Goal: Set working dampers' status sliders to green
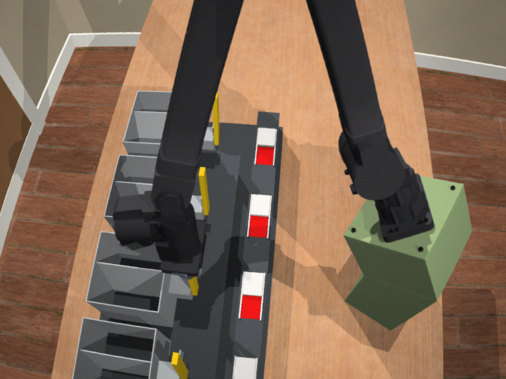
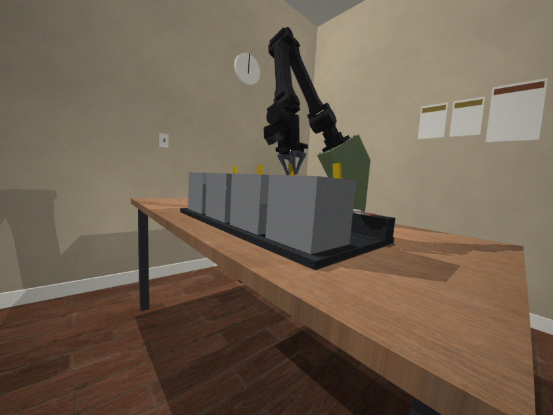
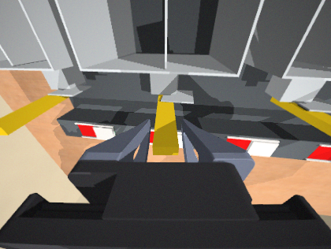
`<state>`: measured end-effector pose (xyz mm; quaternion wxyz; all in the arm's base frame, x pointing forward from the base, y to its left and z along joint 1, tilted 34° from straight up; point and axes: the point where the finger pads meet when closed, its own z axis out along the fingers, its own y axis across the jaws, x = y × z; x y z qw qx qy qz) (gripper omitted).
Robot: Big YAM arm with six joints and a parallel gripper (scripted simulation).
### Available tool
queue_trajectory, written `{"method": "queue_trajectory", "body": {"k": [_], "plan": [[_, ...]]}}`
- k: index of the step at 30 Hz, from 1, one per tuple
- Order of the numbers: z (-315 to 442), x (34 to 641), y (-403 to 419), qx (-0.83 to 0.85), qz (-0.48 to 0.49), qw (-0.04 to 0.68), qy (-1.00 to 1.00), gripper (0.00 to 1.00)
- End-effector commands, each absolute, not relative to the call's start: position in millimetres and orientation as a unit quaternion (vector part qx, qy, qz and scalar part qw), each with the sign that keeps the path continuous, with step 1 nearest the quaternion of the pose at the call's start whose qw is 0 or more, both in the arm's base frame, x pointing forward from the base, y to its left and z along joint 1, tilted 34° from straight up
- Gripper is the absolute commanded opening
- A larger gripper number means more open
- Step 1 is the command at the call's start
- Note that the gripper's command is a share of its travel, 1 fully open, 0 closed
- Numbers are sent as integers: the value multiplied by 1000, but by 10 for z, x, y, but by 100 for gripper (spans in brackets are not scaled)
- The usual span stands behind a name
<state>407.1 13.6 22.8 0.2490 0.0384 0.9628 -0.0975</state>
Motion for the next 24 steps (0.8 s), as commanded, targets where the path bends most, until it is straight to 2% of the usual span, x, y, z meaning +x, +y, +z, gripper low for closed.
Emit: {"method": "queue_trajectory", "body": {"k": [1,24], "plan": [[231,4146,171,38,-98,244,964,36],[636,4047,278,39,-93,263,960,36]]}}
